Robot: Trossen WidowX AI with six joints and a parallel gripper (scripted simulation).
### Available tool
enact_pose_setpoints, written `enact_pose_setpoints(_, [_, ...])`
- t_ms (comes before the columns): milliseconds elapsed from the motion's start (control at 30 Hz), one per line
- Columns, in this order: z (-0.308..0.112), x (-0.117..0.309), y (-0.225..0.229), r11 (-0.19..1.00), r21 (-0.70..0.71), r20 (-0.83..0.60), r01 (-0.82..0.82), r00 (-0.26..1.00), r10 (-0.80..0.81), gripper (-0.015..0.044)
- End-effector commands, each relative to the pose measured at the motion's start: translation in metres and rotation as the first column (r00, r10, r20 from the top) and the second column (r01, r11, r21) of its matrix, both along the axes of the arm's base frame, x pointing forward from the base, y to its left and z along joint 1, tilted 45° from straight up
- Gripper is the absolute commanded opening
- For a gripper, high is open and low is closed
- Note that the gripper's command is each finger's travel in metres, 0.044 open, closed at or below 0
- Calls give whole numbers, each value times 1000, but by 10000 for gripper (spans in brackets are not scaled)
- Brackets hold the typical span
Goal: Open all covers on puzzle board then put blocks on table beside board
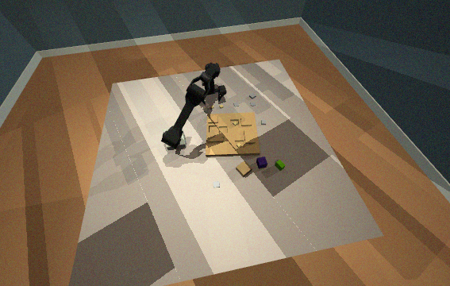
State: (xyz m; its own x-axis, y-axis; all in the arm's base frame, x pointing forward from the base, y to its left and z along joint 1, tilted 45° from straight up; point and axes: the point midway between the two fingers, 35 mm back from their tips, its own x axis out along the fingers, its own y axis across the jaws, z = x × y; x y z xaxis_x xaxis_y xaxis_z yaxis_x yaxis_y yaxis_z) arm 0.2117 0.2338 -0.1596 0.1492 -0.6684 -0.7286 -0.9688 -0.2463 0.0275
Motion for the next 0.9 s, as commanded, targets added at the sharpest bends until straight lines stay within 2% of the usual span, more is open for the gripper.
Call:
enact_pose_setpoints(0, [11, -2, 11, 1000, 8, 1, 0, 1000, 0, 440])
enact_pose_setpoints(333, [31, -8, 25, 1000, -8, -12, -2, 1000, 2, 440])
enact_pose_setpoints(400, [33, -6, 24, 1000, 0, 18, 30, 999, -30, 388])
enact_pose_setpoints(600, [54, 18, 16, 948, 112, 257, 299, 913, -318, 230])
enact_pose_setpoints(733, [69, 33, 8, 862, 224, 387, 454, 770, -507, 125])
enact_pose_setpoints(867, [85, 47, -3, 739, 356, 477, 572, 568, -670, 20])
